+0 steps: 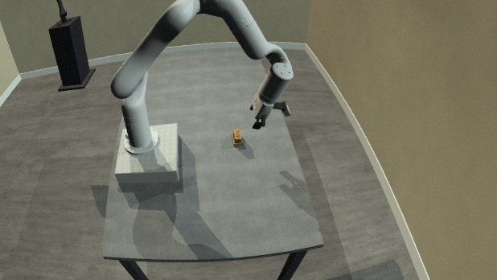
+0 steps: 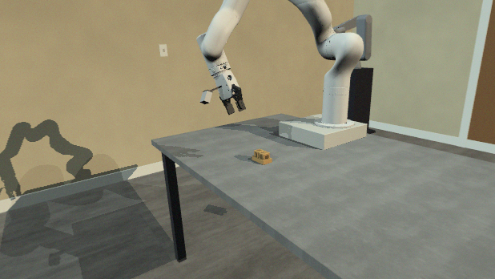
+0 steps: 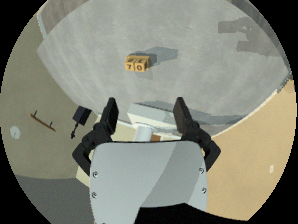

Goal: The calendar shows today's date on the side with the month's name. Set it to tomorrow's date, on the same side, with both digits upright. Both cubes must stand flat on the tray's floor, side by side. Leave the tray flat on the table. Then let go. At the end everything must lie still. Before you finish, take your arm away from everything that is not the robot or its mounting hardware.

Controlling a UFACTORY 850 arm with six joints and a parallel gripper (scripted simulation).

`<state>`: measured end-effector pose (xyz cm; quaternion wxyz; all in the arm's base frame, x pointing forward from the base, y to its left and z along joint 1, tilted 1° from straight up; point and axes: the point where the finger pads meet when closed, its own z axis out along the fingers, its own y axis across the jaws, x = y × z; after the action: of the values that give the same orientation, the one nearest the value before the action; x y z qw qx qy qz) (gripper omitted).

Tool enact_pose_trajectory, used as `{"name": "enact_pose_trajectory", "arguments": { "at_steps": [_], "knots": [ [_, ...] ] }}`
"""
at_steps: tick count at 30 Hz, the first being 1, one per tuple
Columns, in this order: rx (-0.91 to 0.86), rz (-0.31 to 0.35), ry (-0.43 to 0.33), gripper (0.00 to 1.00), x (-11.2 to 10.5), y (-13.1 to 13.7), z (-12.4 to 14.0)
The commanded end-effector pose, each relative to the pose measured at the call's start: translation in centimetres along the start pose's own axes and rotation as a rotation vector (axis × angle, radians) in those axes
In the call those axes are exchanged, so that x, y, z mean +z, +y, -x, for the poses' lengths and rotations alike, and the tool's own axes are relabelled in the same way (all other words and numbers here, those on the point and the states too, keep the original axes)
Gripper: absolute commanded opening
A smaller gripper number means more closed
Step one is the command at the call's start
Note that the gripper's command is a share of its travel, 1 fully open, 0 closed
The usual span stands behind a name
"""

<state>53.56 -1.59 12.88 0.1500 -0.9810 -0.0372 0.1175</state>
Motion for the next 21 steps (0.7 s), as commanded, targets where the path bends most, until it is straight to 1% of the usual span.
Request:
{"name": "enact_pose_trajectory", "arguments": {
  "at_steps": [1, 2, 3, 4, 5, 6, 7, 9, 12, 14, 16, 18, 21],
  "knots": [
    [-0.029, -0.112, -0.035, 1.00, 3.1, 1.0, 0.9],
    [-0.038, -0.169, -0.043, 1.00, 4.6, 1.4, 1.4],
    [-0.038, -0.169, -0.043, 1.00, 4.6, 1.4, 1.4],
    [-0.047, -0.222, -0.046, 1.00, 5.9, 1.7, 1.9],
    [-0.047, -0.222, -0.046, 1.00, 5.9, 1.7, 1.9],
    [-0.055, -0.273, -0.044, 1.00, 7.2, 2.0, 2.3],
    [-0.055, -0.273, -0.044, 1.00, 7.2, 2.0, 2.3],
    [-0.066, -0.364, -0.029, 1.00, 9.3, 2.5, 3.0],
    [-0.066, -0.364, -0.029, 1.00, 9.3, 2.5, 3.0],
    [-0.074, -0.438, -0.007, 1.00, 11.1, 2.9, 3.4],
    [-0.078, -0.494, 0.018, 1.00, 12.4, 3.2, 3.8],
    [-0.081, -0.534, 0.040, 1.00, 13.3, 3.4, 4.0],
    [-0.082, -0.568, 0.062, 1.00, 14.1, 3.6, 4.2]
  ]
}}
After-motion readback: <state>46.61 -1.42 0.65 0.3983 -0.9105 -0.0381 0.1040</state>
